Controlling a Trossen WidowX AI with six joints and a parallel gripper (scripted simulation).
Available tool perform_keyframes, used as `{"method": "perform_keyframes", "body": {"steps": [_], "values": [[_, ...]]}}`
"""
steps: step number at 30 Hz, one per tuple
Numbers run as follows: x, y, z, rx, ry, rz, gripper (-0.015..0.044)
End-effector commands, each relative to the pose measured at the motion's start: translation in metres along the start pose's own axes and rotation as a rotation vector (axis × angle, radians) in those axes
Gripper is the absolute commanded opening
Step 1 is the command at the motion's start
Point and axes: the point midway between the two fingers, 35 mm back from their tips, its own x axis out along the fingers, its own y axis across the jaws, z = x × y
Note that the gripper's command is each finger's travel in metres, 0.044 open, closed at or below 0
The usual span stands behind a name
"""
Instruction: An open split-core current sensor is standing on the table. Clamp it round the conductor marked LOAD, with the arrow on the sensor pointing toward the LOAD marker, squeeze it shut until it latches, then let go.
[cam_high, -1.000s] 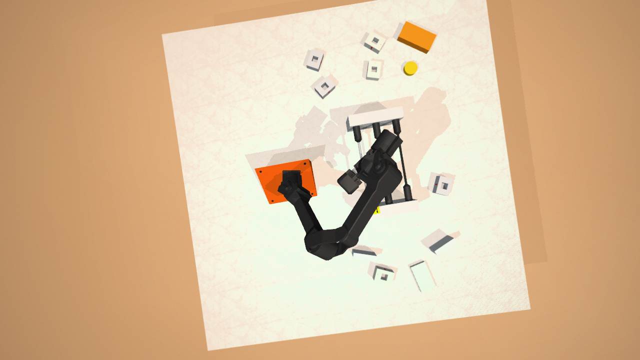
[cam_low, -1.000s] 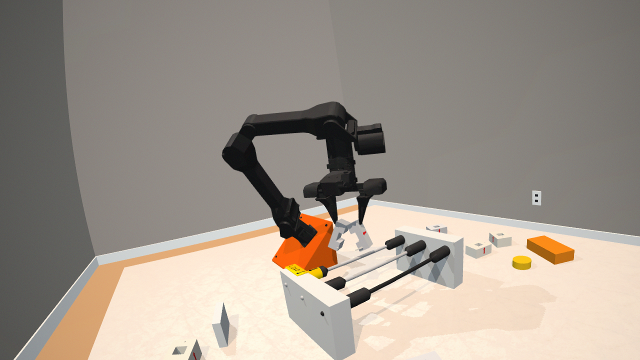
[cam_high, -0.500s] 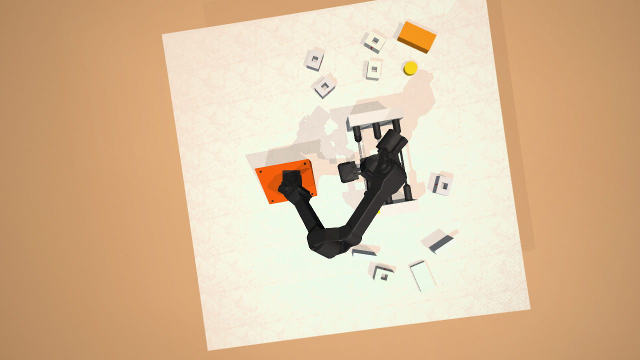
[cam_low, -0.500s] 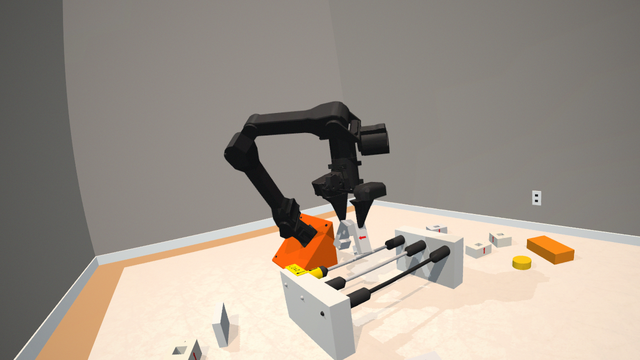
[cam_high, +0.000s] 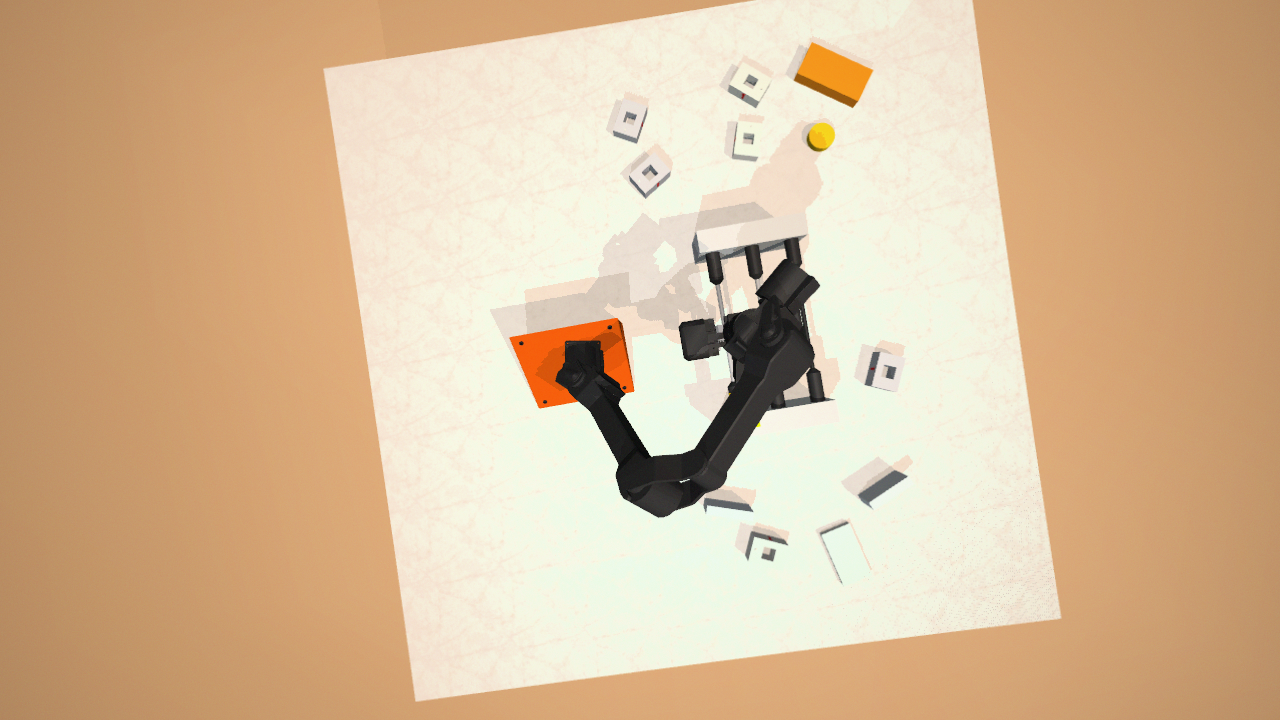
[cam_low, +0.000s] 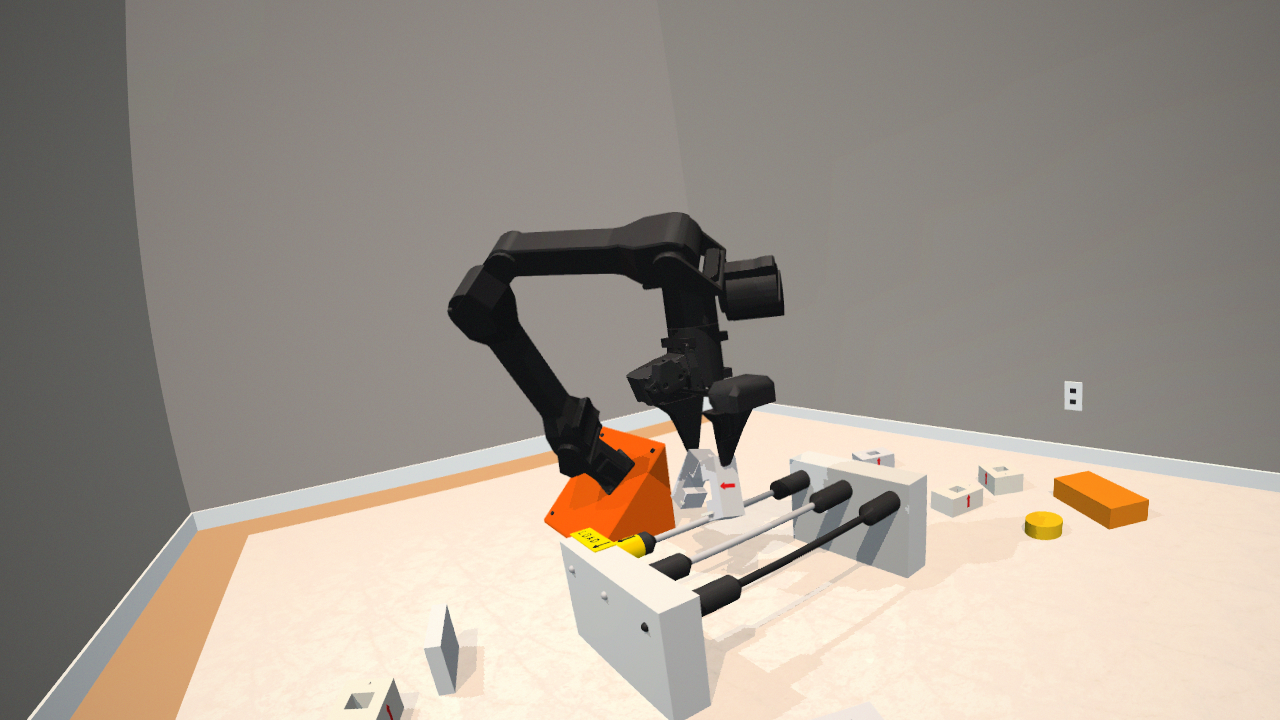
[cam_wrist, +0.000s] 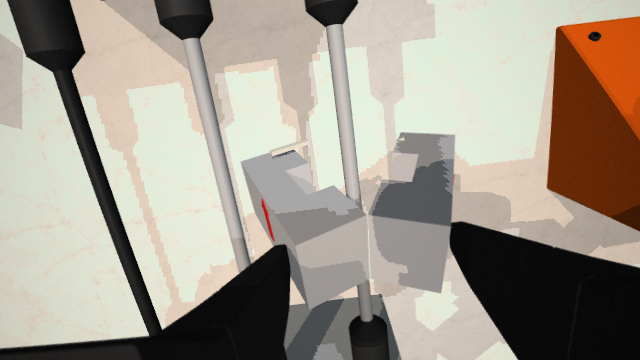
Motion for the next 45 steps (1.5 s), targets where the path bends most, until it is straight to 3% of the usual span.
{"method": "perform_keyframes", "body": {"steps": [1,24,45], "values": [[0.009,-0.001,0.001,-0.004,-0.007,-0.002,0.0000],[0.046,-0.002,0.002,-0.003,-0.009,-0.001,0.0000],[0.040,0.000,0.001,0.002,-0.002,0.000,0.0000]]}}
